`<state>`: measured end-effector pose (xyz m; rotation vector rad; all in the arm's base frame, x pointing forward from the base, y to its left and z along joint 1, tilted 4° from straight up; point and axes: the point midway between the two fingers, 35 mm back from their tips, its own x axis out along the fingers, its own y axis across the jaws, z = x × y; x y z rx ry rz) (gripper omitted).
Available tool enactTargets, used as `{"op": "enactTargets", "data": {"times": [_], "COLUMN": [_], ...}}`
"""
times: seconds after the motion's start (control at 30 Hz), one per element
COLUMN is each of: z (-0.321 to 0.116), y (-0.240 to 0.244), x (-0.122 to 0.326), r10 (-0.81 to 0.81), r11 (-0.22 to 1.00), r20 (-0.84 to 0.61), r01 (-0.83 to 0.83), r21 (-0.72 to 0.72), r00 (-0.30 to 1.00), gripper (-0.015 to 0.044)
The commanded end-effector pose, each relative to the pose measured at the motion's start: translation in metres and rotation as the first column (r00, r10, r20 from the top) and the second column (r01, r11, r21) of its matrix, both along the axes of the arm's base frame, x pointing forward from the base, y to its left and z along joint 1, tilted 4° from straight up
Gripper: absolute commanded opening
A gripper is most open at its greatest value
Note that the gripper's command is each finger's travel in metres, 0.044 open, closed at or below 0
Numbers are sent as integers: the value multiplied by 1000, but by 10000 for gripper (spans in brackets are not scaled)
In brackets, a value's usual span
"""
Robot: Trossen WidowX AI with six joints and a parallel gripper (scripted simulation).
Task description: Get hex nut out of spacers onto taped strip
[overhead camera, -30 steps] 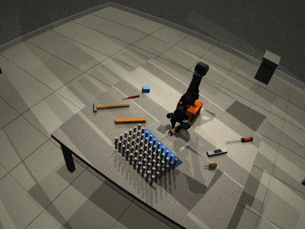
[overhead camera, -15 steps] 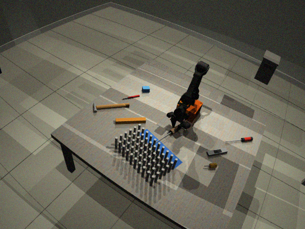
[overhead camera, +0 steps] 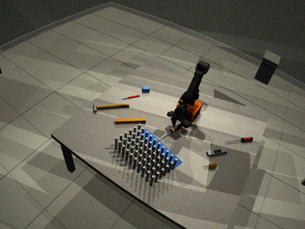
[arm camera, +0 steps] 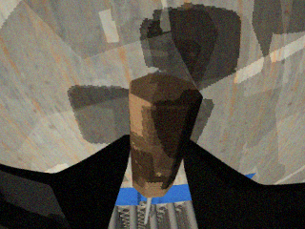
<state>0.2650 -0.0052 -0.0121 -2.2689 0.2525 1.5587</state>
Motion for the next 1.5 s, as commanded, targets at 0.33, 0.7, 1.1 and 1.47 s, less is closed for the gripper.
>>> {"op": "enactTargets", "data": {"times": [0.33, 0.7, 1.1, 1.47], "z": [5, 48, 113, 128], "y": [13, 10, 8, -6], "x": [-37, -26, -32, -29], "r10": [-7, -7, -3, -158], "r11": [1000, 1000, 1000, 987], "r20": [4, 6, 6, -38], "r01": [7, 7, 3, 159], "r21": [-4, -5, -7, 17], "r00": [1000, 1000, 1000, 987], "gripper": [0, 0, 0, 0]}}
